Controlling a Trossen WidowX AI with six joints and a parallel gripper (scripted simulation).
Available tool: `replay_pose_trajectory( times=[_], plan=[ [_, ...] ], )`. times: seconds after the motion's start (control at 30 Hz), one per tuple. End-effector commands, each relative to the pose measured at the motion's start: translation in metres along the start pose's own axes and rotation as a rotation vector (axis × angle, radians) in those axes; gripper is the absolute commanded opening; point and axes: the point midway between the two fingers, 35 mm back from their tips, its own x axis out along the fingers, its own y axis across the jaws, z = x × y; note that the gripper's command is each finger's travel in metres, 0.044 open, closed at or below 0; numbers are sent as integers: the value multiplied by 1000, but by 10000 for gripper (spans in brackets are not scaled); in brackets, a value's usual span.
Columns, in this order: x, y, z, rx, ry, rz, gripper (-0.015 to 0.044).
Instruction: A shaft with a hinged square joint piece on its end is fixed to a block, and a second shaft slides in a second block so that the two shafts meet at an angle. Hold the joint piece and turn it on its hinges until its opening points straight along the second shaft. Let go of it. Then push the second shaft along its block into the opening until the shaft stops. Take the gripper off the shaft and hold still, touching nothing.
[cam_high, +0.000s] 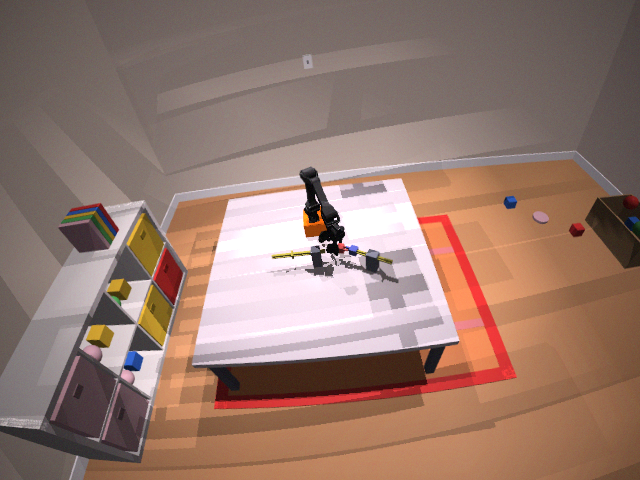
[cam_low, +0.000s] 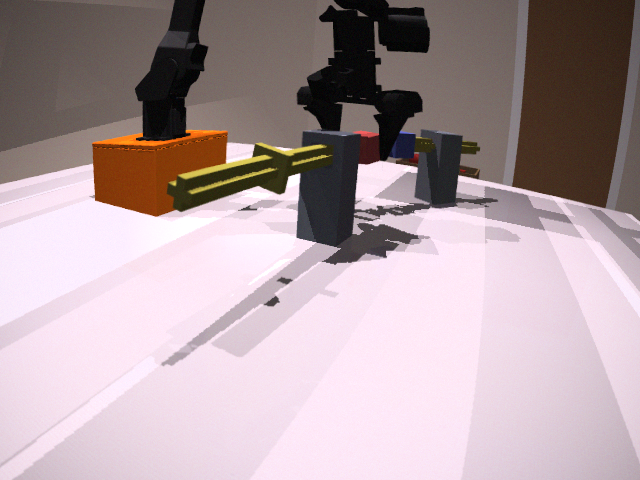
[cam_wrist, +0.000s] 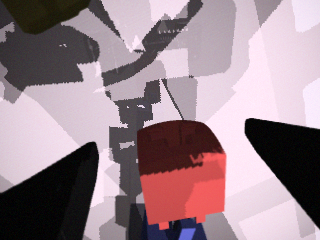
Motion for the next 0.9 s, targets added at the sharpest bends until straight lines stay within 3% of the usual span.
replay_pose_trajectory(
  times=[0.0, 0.57, 0.87],
  plan=[
    [6, 0, -2, 5, -5, 0, 440],
    [31, 0, -2, 5, -5, -1, 440],
    [31, 0, -2, 5, -5, -1, 204]
  ],
)
